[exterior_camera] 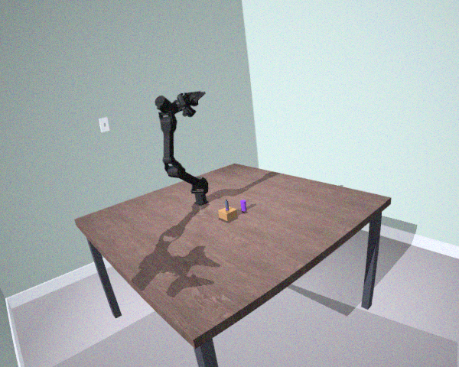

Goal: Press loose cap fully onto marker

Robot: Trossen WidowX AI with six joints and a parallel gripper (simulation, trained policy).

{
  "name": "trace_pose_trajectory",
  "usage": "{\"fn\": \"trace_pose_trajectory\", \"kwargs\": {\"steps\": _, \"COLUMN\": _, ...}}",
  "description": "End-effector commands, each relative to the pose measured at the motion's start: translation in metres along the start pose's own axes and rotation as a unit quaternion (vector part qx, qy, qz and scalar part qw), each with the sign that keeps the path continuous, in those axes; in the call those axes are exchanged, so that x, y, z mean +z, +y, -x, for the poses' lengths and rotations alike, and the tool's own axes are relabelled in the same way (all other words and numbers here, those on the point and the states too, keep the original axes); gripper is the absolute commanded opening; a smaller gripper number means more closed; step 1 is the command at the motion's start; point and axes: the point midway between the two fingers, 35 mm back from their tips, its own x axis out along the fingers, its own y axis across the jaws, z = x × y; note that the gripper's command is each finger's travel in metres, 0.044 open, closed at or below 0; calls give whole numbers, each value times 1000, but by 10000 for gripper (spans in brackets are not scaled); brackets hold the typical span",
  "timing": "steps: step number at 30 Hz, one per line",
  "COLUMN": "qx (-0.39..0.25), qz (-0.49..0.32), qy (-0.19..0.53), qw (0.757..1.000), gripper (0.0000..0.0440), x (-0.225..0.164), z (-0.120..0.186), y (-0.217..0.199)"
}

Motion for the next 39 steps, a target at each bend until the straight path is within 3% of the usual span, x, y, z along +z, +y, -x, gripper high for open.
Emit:
{"fn": "trace_pose_trajectory", "kwargs": {"steps": 1, "qx": -13, "qz": 9, "qy": -2, "qw": 1000, "gripper": 310, "x": 2, "z": -1, "y": -12}}
{"fn": "trace_pose_trajectory", "kwargs": {"steps": 39, "qx": -124, "qz": 88, "qy": -49, "qw": 987, "gripper": 315, "x": 32, "z": -5, "y": -112}}
